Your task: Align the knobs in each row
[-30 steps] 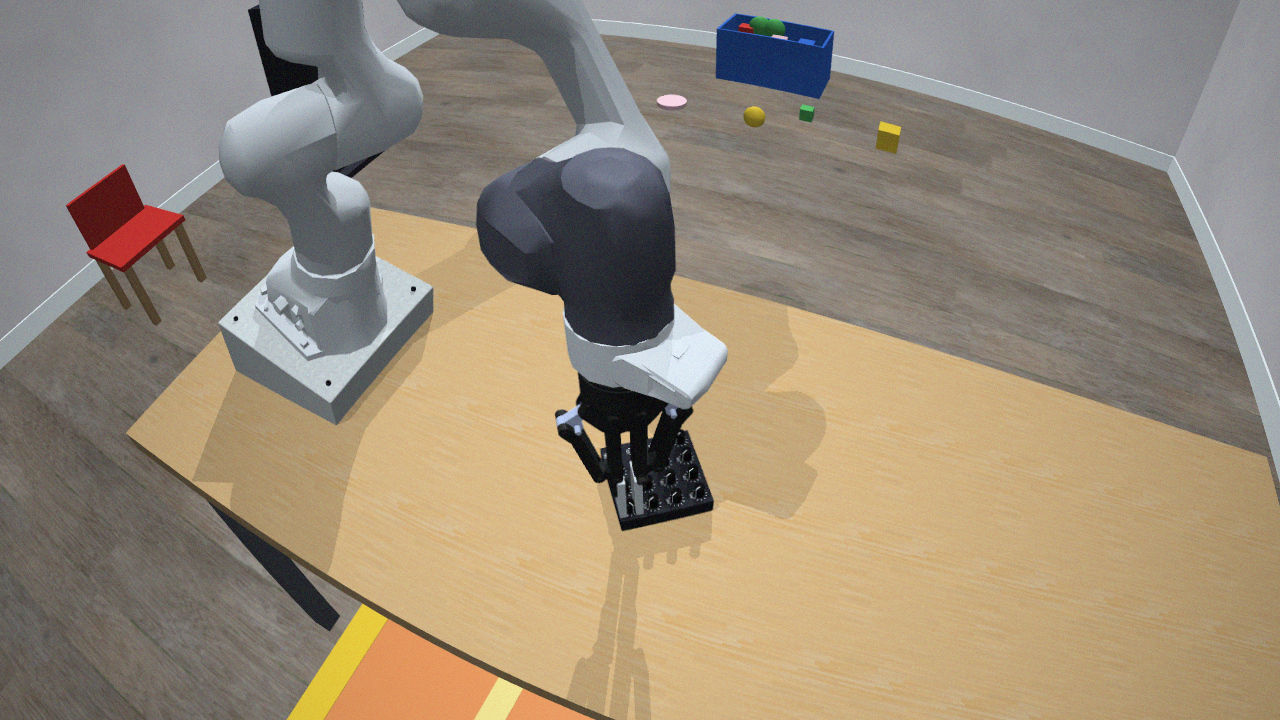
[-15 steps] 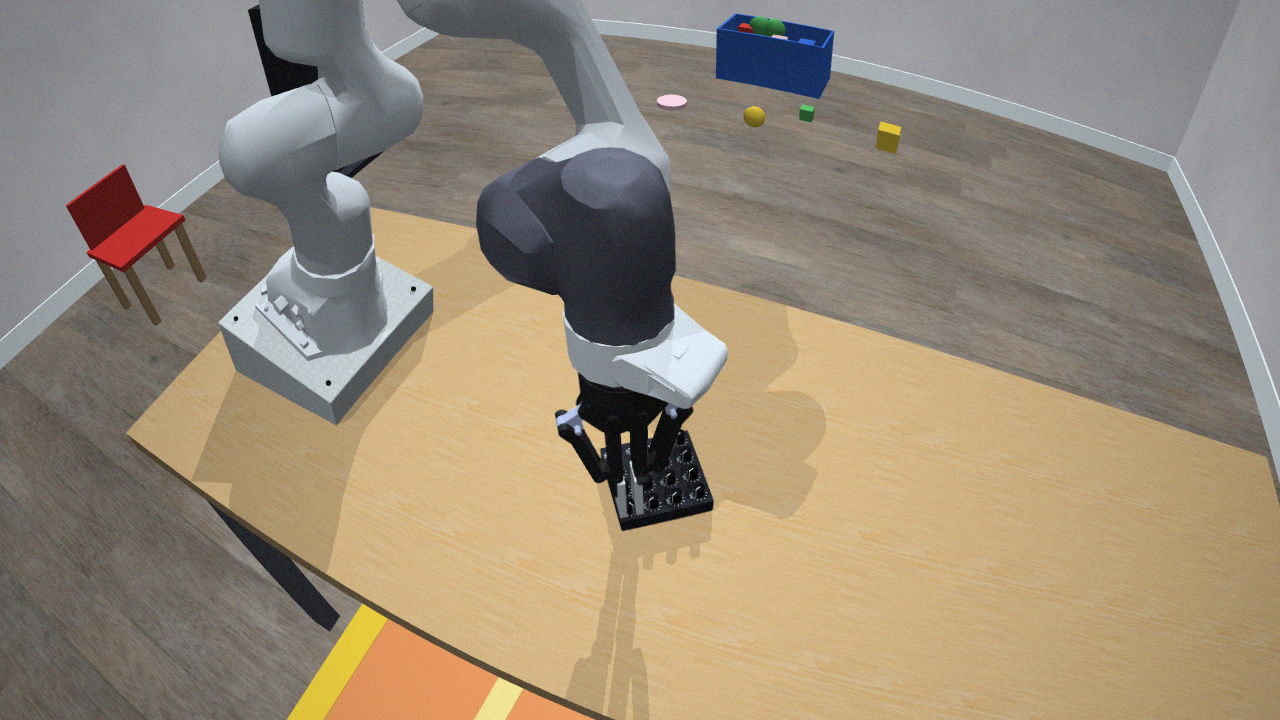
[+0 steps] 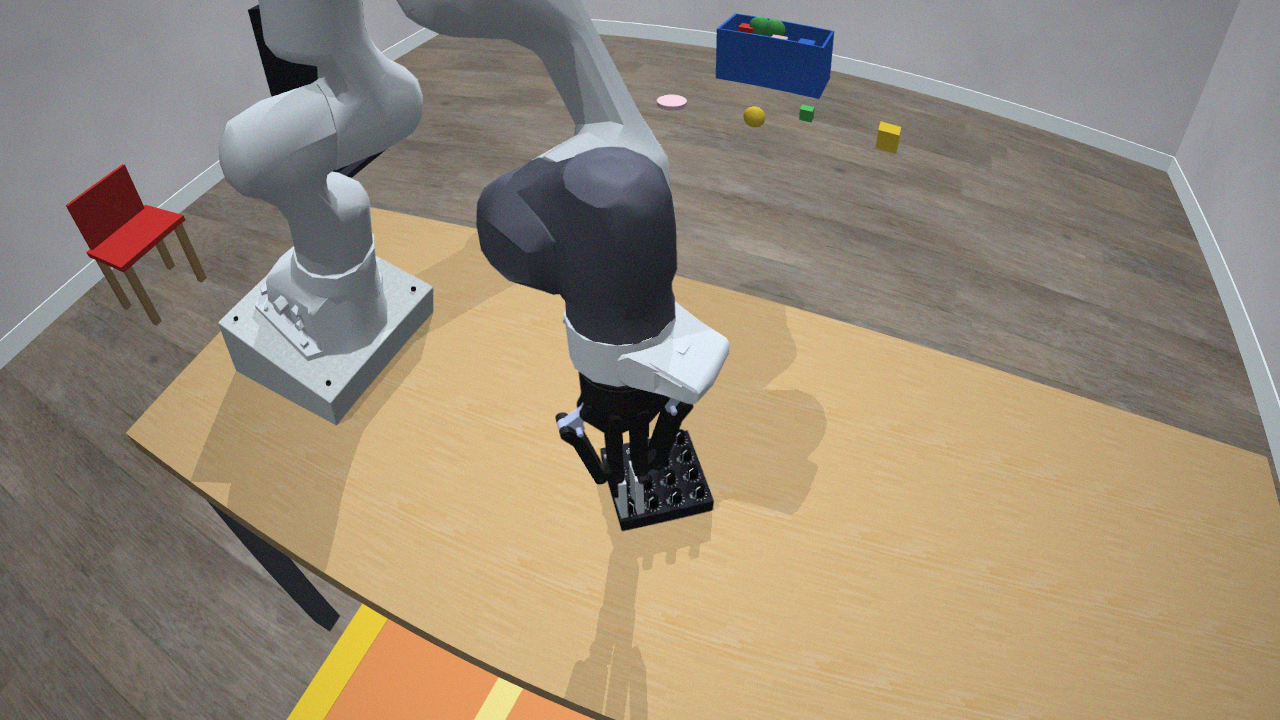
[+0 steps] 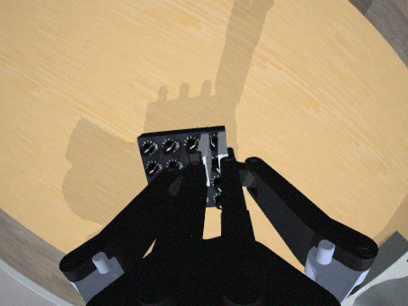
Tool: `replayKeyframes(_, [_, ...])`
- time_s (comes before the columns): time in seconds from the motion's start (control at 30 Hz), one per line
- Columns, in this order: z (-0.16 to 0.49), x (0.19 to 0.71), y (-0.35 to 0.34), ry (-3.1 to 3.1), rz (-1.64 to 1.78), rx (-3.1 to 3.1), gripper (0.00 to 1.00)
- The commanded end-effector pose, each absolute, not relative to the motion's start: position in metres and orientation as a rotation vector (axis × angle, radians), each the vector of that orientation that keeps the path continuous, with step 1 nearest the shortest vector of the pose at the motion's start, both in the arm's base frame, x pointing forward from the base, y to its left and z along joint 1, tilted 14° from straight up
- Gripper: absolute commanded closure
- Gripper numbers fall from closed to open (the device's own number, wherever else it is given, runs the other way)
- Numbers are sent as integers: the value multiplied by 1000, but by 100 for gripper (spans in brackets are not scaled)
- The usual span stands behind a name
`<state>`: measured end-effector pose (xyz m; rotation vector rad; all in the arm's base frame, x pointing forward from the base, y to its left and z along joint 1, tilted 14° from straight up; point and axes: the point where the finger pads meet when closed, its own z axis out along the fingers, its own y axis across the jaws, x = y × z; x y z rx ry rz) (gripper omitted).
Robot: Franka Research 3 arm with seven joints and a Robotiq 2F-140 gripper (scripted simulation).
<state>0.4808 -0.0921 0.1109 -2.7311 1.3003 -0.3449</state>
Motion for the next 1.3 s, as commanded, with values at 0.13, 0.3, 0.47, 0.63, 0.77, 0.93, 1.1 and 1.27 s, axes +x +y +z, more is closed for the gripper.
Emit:
replayKeyframes(0.13, [111,482,-93,1103,-361,-2828,95])
replayKeyframes(0.3, [111,482,-93,1000,-366,-2875,95])
replayKeyframes(0.47, [111,482,-93,854,-373,-2934,95])
replayKeyframes(0.63, [111,482,-93,740,-378,-2974,95])
replayKeyframes(0.77, [111,482,-93,681,-380,-2993,95])
replayKeyframes(0.93, [111,482,-93,551,-384,-3030,95])
replayKeyframes(1.1, [111,482,-93,440,-387,-3057,95])
replayKeyframes(1.27, [111,482,-93,352,-389,-3076,95])
